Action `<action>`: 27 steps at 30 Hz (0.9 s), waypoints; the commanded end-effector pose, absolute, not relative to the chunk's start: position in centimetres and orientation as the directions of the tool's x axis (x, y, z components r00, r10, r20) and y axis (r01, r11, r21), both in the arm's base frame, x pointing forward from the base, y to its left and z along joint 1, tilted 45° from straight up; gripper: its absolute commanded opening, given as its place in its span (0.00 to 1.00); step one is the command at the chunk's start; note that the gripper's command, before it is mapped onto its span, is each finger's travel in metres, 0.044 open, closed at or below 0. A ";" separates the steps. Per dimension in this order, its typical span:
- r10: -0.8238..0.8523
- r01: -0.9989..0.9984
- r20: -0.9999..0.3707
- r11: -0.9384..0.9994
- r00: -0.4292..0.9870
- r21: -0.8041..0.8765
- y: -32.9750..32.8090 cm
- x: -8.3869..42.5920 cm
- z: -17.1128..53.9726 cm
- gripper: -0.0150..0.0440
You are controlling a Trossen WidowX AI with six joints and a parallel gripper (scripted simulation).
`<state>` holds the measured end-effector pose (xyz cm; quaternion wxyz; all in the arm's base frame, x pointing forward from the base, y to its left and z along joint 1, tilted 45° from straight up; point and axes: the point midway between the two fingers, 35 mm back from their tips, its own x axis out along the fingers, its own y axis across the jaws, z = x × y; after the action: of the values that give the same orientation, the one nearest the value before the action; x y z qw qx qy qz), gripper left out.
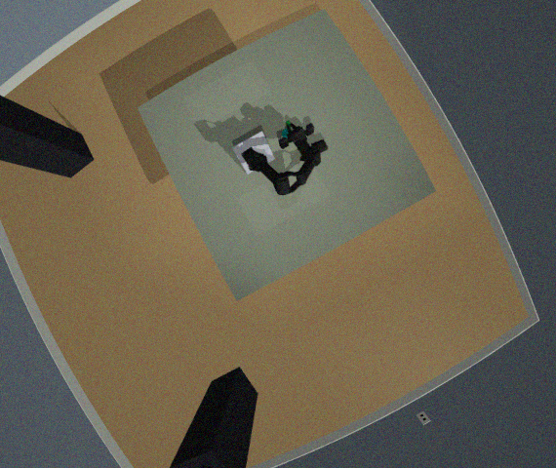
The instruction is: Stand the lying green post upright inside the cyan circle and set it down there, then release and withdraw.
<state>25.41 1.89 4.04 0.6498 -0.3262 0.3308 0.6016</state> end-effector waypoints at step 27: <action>0.567 -0.998 -0.822 0.067 0.053 -0.018 -2.2 24.7 -1.2 0.29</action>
<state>24.73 -2.19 -1.08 0.6511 -0.3203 0.3344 0.6014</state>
